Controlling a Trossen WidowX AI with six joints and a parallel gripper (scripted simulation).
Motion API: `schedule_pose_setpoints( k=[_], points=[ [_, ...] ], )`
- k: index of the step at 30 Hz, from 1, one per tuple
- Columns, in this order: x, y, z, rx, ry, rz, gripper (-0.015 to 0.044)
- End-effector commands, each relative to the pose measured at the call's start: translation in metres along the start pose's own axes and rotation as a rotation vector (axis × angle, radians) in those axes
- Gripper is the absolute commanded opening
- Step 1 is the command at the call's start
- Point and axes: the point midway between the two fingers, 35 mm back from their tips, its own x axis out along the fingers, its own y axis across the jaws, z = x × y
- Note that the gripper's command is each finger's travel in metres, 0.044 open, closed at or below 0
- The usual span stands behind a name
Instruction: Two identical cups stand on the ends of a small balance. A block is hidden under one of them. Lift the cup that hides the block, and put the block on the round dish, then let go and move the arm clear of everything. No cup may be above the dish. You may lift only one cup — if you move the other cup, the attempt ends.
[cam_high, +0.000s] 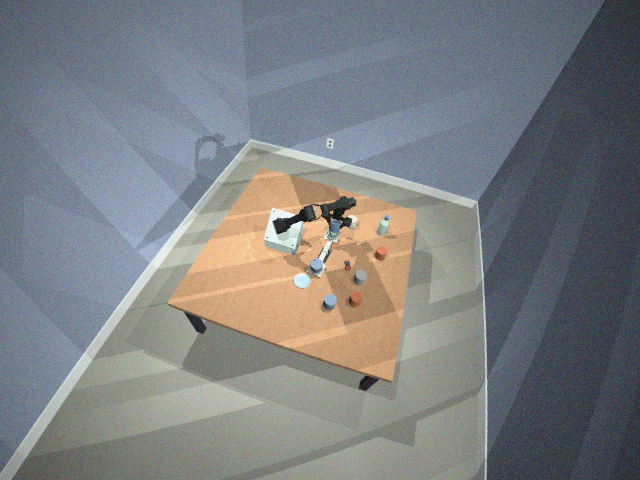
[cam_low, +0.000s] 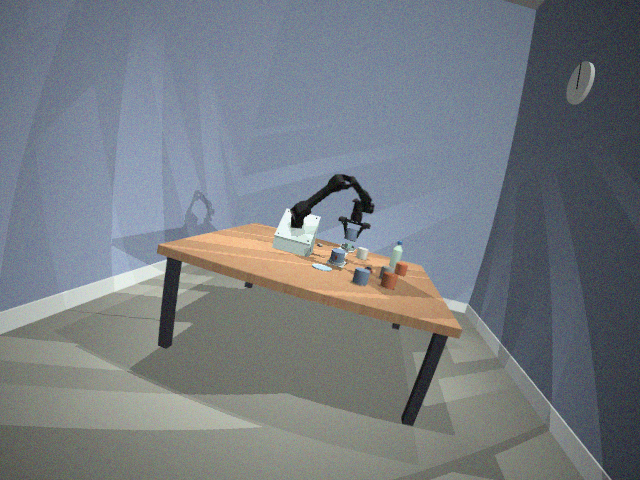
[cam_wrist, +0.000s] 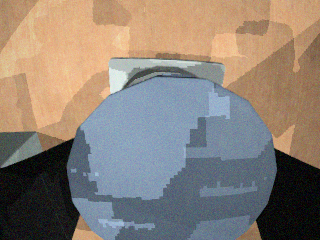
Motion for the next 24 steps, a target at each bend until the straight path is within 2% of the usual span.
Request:
schedule_pose_setpoints(
  k=[1, 21, 24],
  points=[
    [-0.01, -0.001, 0.002, 0.006, -0.01, -0.006, 0.0],
    [-0.035, 0.002, -0.001, 0.006, -0.008, -0.005, 0.0],
    [-0.028, 0.003, -0.002, 0.0, 0.002, 0.0, 0.0]
  ],
)
